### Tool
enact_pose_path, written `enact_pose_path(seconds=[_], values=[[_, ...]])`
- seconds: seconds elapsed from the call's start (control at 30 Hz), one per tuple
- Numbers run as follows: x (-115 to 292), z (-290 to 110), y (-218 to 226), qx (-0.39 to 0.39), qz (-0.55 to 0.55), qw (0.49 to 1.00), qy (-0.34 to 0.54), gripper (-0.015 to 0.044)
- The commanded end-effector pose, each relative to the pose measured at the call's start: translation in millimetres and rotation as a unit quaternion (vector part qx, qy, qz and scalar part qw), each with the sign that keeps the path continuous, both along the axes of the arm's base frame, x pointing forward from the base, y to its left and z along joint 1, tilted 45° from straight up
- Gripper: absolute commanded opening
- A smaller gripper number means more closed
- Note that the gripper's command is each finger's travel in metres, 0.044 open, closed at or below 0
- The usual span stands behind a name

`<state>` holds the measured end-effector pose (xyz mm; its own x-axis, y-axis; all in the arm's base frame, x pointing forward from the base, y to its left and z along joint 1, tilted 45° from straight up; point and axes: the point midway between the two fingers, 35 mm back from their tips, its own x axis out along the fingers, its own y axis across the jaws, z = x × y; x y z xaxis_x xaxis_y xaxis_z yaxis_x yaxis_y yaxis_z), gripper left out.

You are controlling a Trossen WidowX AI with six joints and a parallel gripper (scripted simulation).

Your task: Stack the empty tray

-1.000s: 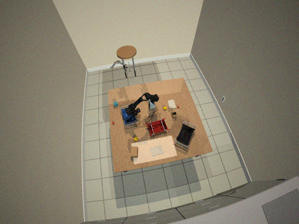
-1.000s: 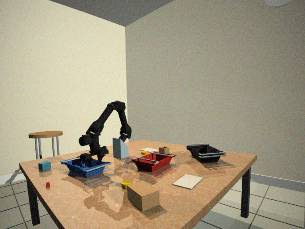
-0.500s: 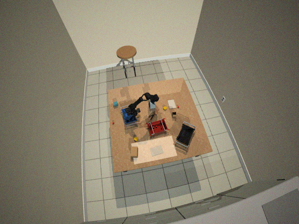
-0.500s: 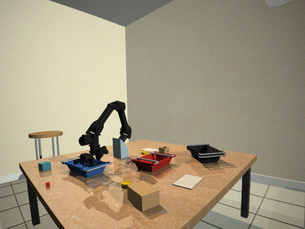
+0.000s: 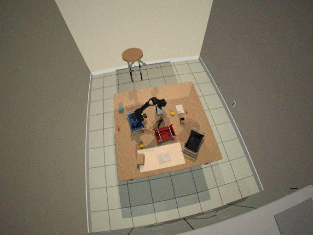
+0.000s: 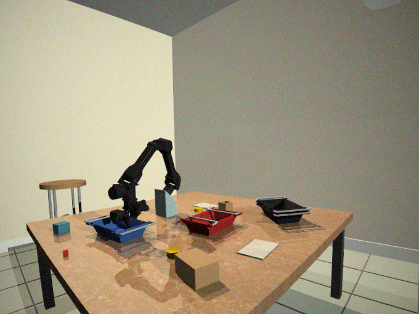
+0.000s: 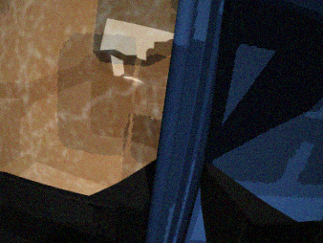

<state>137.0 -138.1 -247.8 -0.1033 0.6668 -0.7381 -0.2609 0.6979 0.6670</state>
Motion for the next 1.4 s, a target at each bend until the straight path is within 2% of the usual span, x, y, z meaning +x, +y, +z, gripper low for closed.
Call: enact_pose_path(seconds=[0.0, 0.17, 0.47, 0.7, 1.37], values=[[-0.3, 0.8, 2.1, 0.005, 0.0, 1.0, 0.001, 0.0035], [1.9, 9.2, -7.2, 0.004, -0.001, 1.0, 0.001, 0.0001], [7.7, 58.1, -51.9, 0.004, -0.001, 1.0, 0.002, 0.0], [10.0, 61.6, -59.1, 0.003, -0.001, 1.0, 0.002, 0.0], [30.7, 104.0, -129.4, 0.002, -0.001, 1.0, 0.002, 0.0]])
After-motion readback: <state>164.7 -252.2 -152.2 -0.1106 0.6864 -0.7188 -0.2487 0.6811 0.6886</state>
